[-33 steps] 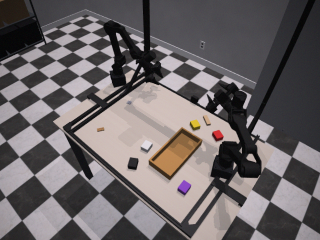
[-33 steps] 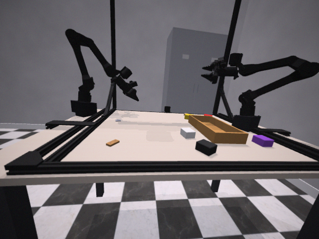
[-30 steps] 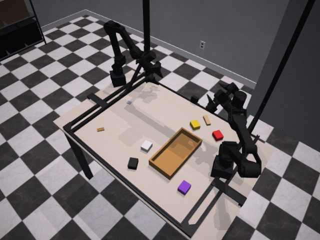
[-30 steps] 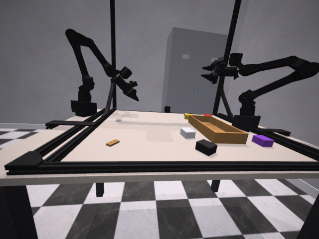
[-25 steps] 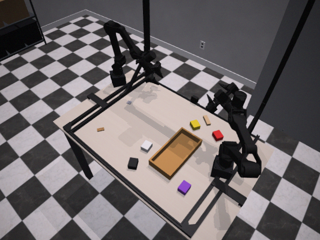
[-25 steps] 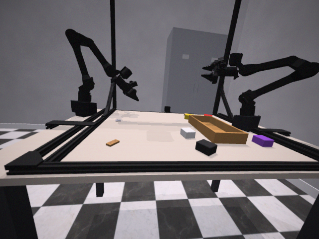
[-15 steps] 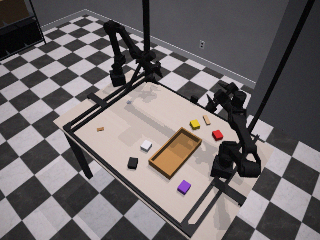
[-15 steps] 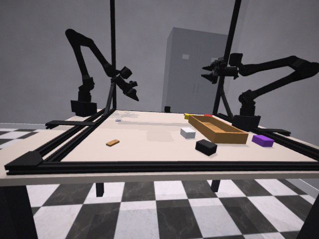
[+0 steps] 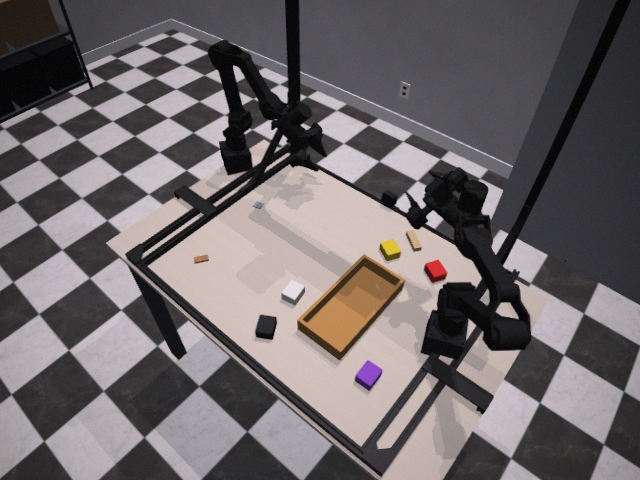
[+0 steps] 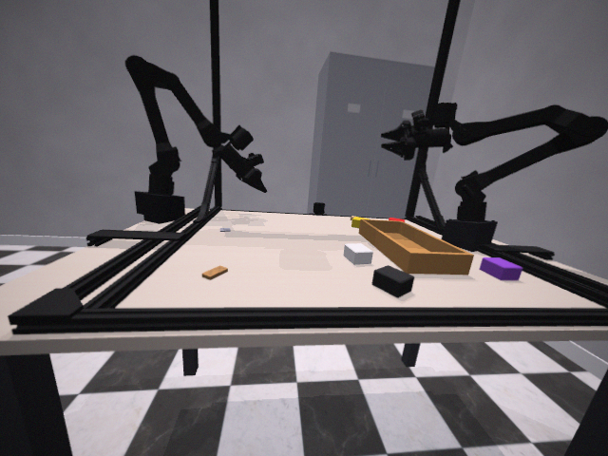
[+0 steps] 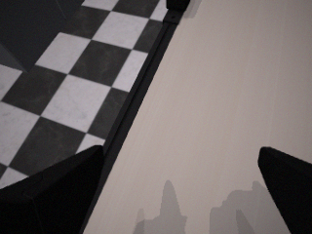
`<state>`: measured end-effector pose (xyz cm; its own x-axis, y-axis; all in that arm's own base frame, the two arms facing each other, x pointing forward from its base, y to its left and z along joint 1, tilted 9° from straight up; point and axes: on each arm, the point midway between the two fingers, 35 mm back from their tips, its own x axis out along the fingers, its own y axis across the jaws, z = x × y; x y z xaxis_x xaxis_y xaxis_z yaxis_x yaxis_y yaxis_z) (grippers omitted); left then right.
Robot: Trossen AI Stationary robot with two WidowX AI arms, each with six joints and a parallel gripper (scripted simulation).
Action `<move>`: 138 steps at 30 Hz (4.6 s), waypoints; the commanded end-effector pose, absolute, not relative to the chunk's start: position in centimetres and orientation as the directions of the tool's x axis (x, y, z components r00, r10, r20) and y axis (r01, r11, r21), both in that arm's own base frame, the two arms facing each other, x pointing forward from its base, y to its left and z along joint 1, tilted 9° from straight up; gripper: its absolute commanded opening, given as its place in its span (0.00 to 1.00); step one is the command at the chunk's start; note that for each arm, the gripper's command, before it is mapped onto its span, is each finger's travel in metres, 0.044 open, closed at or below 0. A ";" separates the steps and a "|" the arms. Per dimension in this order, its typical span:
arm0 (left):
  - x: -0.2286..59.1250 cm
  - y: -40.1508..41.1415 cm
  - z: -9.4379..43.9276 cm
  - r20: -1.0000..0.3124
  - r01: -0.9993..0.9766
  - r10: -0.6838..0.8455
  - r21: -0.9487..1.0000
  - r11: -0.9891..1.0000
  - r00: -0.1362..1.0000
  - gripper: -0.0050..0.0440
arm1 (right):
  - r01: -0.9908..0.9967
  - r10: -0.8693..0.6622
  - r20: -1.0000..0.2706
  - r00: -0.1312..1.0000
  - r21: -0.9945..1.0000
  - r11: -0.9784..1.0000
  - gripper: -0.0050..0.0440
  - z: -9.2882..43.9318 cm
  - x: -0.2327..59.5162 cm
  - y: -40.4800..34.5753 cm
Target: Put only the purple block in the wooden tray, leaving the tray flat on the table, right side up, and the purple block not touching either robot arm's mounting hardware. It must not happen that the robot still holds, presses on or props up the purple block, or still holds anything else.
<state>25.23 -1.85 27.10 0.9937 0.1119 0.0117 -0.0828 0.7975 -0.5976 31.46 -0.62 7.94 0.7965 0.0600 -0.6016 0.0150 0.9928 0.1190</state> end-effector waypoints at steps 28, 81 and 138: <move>24.2 17.5 14.2 -0.625 -0.076 0.555 0.624 0.778 0.550 0.92 | 0.166 -0.062 -0.411 0.910 0.221 0.961 0.92 11.0 33.4 -15.2; -1.6 23.5 -1.0 -0.988 0.862 -0.101 0.048 0.505 0.114 0.92 | 0.349 -0.332 -0.130 0.934 0.134 0.928 0.92 13.8 19.6 -35.0; -0.9 22.9 -6.7 -0.988 0.862 -0.100 0.049 0.504 0.115 0.92 | 0.349 -0.332 -0.130 0.934 0.134 0.928 0.92 13.8 19.6 -35.0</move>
<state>-1.12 23.31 -6.28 0.1069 -0.0898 -0.9902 0.8640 0.5012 0.0479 19.62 -34.94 13.83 0.9335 -0.3336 -0.1312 0.3506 0.9260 0.1398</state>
